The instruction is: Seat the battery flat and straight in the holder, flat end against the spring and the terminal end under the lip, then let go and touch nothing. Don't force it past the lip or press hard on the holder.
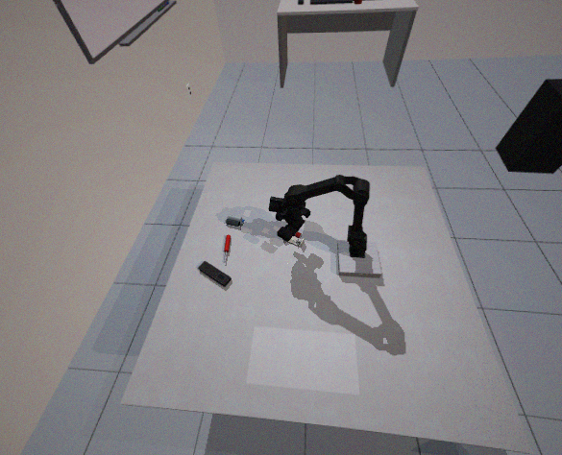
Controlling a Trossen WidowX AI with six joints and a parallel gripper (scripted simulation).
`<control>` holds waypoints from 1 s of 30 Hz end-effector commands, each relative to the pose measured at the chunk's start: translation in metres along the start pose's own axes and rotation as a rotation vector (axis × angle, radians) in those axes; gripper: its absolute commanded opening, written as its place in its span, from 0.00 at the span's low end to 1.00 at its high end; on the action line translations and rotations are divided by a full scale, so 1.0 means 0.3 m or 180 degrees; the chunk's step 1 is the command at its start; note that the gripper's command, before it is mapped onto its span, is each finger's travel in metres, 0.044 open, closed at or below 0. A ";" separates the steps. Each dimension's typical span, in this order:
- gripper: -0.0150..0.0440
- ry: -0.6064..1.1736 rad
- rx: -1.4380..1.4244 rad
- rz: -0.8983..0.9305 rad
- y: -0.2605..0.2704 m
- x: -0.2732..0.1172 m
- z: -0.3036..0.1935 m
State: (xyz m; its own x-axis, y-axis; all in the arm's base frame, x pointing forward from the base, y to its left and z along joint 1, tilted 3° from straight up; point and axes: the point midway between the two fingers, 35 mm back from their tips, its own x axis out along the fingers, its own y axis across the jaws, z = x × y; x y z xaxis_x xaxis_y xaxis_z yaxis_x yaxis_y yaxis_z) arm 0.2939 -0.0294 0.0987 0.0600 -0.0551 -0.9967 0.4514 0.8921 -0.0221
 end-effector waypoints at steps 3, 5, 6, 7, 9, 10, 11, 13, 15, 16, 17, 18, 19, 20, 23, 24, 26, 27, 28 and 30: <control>0.40 -0.0020 -0.0435 -0.0002 -0.028 -0.015 0.049; 0.40 -0.0020 -0.0435 -0.0002 -0.028 -0.015 0.049; 0.40 -0.0020 -0.0435 -0.0002 -0.028 -0.015 0.049; 0.40 -0.0020 -0.0435 -0.0002 -0.028 -0.015 0.049; 0.40 -0.0045 -0.0435 -0.0001 -0.027 -0.010 0.050; 0.40 -0.0076 -0.0435 0.0000 -0.027 -0.004 0.052; 0.40 -0.0113 -0.0435 0.0002 -0.026 0.003 0.053; 0.40 -0.0189 -0.0434 0.0007 -0.025 0.016 0.057; 0.40 -0.0265 -0.0431 0.0013 -0.024 0.029 0.060; 0.40 -0.0302 -0.0430 0.0016 -0.024 0.036 0.061; 0.40 -0.0340 -0.0429 0.0019 -0.024 0.042 0.063; 0.40 -0.0375 -0.0427 0.0023 -0.023 0.048 0.064; 0.40 -0.0410 -0.0426 0.0026 -0.023 0.054 0.065; 0.40 -0.0444 -0.0424 0.0029 -0.023 0.060 0.065; 0.40 -0.0549 -0.0419 0.0040 -0.023 0.077 0.068; 0.40 -0.0584 -0.0417 0.0043 -0.022 0.083 0.068; 0.40 -0.0654 -0.0413 0.0050 -0.022 0.093 0.069; 0.40 -0.0689 -0.0410 0.0054 -0.022 0.098 0.069; 0.40 -0.0724 -0.0408 0.0058 -0.023 0.103 0.070; 0.40 -0.0794 -0.0403 0.0065 -0.023 0.113 0.070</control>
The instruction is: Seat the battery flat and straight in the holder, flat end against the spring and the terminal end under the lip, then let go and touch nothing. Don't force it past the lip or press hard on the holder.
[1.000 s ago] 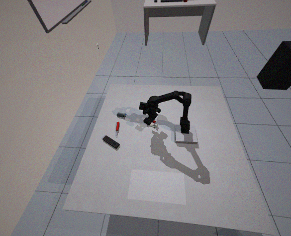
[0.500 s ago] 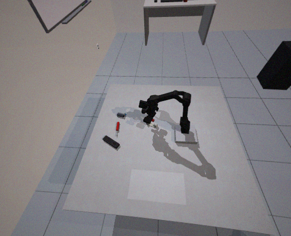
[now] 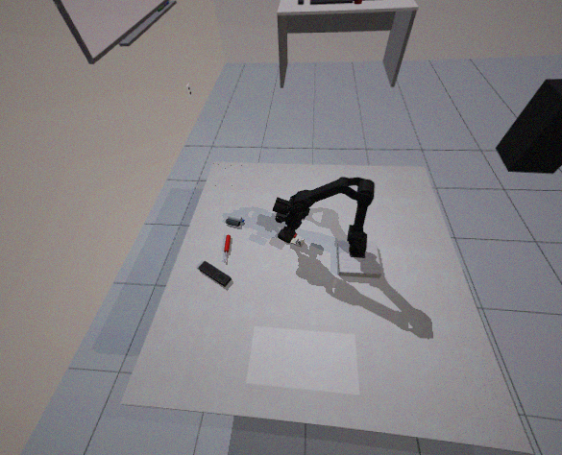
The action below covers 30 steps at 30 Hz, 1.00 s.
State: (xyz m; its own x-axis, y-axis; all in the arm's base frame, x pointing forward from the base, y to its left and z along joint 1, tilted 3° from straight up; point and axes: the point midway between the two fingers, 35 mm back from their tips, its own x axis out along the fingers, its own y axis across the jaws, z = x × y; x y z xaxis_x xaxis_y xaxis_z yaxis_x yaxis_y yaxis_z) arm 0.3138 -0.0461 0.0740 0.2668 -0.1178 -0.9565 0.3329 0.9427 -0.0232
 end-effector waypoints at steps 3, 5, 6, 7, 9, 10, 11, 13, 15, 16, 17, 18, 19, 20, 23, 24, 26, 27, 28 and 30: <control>0.40 -0.0143 0.0002 -0.0003 -0.005 0.027 -0.015; 0.40 -0.0148 0.0002 0.0001 -0.005 0.028 -0.015; 0.40 -0.0158 0.0002 0.0001 -0.005 0.029 -0.016; 0.40 -0.0174 0.0001 0.0001 -0.005 0.030 -0.016; 0.40 -0.0212 -0.0001 0.0000 -0.004 0.033 -0.018; 0.40 -0.0231 -0.0001 0.0000 -0.004 0.035 -0.019; 0.40 -0.0251 -0.0002 0.0000 -0.004 0.037 -0.019; 0.40 -0.0289 -0.0003 0.0001 -0.004 0.040 -0.021; 0.40 -0.0328 -0.0005 0.0001 -0.004 0.043 -0.023; 0.40 -0.0347 -0.0005 0.0002 -0.004 0.044 -0.024; 0.40 -0.0366 -0.0006 0.0002 -0.004 0.046 -0.024; 0.40 -0.0385 -0.0006 0.0002 -0.004 0.047 -0.025; 0.40 -0.0405 -0.0007 0.0003 -0.004 0.049 -0.026; 0.40 -0.0424 -0.0007 0.0003 -0.003 0.050 -0.027; 0.40 -0.0482 -0.0008 0.0004 -0.003 0.054 -0.030; 0.40 -0.0501 -0.0009 0.0005 -0.003 0.055 -0.031; 0.40 -0.0539 -0.0009 0.0006 -0.003 0.058 -0.033; 0.40 -0.0558 -0.0009 0.0006 -0.003 0.059 -0.034; 0.40 -0.0578 -0.0009 0.0007 -0.003 0.060 -0.035; 0.40 -0.0616 -0.0010 0.0008 -0.003 0.062 -0.038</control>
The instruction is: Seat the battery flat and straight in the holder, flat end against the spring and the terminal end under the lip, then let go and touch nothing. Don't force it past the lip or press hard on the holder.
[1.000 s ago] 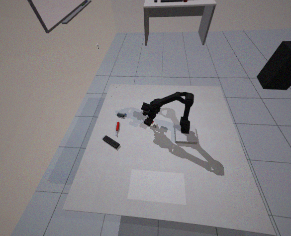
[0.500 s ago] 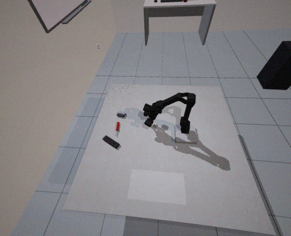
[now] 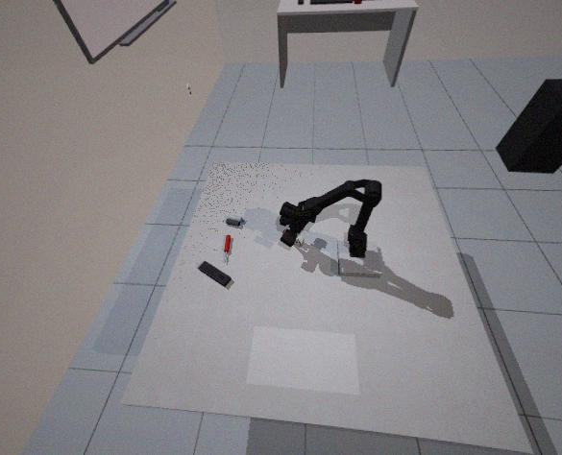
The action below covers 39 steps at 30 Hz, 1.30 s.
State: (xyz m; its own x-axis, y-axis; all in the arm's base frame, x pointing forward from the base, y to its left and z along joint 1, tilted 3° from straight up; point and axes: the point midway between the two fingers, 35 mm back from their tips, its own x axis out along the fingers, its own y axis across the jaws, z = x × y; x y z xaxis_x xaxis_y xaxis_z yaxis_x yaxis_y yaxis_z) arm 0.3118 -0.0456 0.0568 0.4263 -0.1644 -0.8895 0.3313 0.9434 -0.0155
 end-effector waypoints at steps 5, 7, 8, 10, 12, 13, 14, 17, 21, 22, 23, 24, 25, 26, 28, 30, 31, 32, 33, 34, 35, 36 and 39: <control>0.40 -0.0141 -0.0015 -0.0012 -0.004 0.011 -0.022; 0.40 -0.0179 -0.0015 -0.0011 -0.004 0.012 -0.025; 0.40 -0.0199 -0.0015 -0.0010 -0.005 0.013 -0.026; 0.40 -0.0237 -0.0015 -0.0009 -0.005 0.014 -0.029; 0.40 -0.0275 -0.0014 -0.0008 -0.005 0.015 -0.032; 0.40 -0.0294 -0.0014 -0.0007 -0.005 0.016 -0.034; 0.40 -0.0313 -0.0013 -0.0006 -0.005 0.016 -0.035; 0.40 -0.0363 -0.0013 0.0006 -0.006 0.017 -0.039; 0.40 -0.0400 -0.0012 0.0015 -0.007 0.018 -0.042; 0.40 -0.0400 -0.0012 0.0015 -0.007 0.018 -0.042; 0.40 -0.0400 -0.0012 0.0016 -0.007 0.018 -0.044; 0.40 -0.0400 -0.0012 0.0018 -0.007 0.018 -0.046; 0.40 -0.0400 -0.0012 0.0020 -0.007 0.018 -0.048; 0.40 -0.0400 -0.0013 0.0023 -0.007 0.018 -0.051; 0.40 -0.0400 -0.0013 0.0029 -0.007 0.018 -0.057; 0.40 -0.0400 -0.0013 0.0035 -0.007 0.018 -0.062; 0.40 -0.0400 -0.0014 0.0037 -0.007 0.017 -0.065; 0.40 -0.0400 -0.0014 0.0039 -0.007 0.017 -0.068; 0.40 -0.0399 -0.0014 0.0041 -0.007 0.016 -0.071; 0.40 -0.0399 -0.0014 0.0042 -0.007 0.015 -0.073; 0.40 -0.0399 -0.0014 0.0044 -0.007 0.014 -0.076; 0.40 -0.0400 -0.0014 0.0044 -0.007 0.013 -0.079; 0.40 -0.0399 -0.0015 0.0048 -0.008 0.011 -0.085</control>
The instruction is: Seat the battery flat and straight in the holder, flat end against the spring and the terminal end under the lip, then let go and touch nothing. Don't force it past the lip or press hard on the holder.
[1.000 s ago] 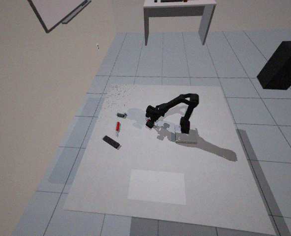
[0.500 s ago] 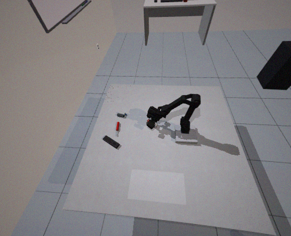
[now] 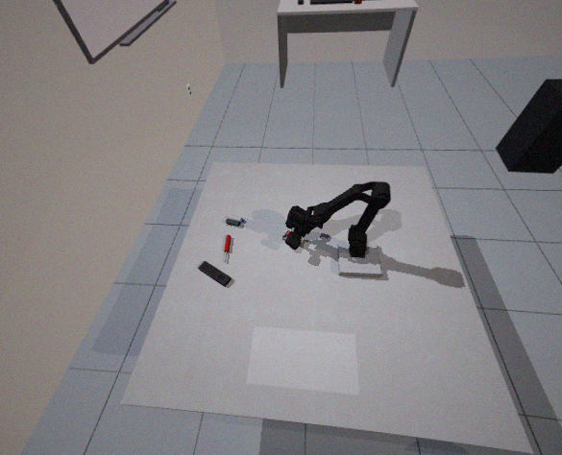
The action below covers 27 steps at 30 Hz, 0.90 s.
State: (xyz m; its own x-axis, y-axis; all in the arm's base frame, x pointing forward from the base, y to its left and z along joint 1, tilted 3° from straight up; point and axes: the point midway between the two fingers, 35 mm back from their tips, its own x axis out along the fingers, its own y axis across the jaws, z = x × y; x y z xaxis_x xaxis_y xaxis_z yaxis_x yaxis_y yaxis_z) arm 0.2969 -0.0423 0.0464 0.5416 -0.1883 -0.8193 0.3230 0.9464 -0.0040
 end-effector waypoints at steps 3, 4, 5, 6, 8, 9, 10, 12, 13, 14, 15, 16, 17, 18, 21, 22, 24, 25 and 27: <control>0.40 0.0038 -0.0009 0.0005 -0.002 -0.003 -0.030; 0.40 0.0040 -0.0009 0.0006 -0.002 -0.004 -0.031; 0.40 0.0042 -0.0009 0.0007 -0.002 -0.005 -0.033; 0.40 0.0043 -0.0009 0.0008 -0.002 -0.006 -0.035; 0.40 0.0047 -0.0009 0.0010 -0.003 -0.008 -0.037; 0.40 0.0049 -0.0009 0.0010 -0.003 -0.008 -0.038; 0.40 0.0052 -0.0010 0.0011 -0.003 -0.009 -0.039; 0.40 0.0057 -0.0010 0.0012 -0.002 -0.010 -0.041; 0.40 0.0060 -0.0010 0.0012 -0.002 -0.010 -0.042; 0.40 0.0064 -0.0010 0.0012 -0.002 -0.011 -0.044; 0.40 0.0065 -0.0010 0.0012 -0.002 -0.012 -0.045; 0.40 0.0068 -0.0010 0.0012 -0.002 -0.012 -0.046; 0.40 0.0073 -0.0010 0.0013 -0.002 -0.013 -0.047; 0.40 0.0074 -0.0010 0.0013 -0.002 -0.013 -0.048; 0.40 0.0082 -0.0009 0.0013 -0.002 -0.015 -0.051; 0.40 0.0085 -0.0009 0.0013 -0.002 -0.015 -0.051; 0.40 0.0090 -0.0010 0.0014 -0.002 -0.016 -0.053; 0.40 0.0093 -0.0010 0.0014 -0.002 -0.016 -0.054; 0.40 0.0098 -0.0010 0.0014 -0.003 -0.017 -0.055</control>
State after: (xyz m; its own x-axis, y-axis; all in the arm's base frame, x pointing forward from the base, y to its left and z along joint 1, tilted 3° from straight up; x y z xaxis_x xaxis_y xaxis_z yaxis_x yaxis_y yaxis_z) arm 0.2877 -0.0392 0.0470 0.5393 -0.1833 -0.8219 0.3182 0.9480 -0.0026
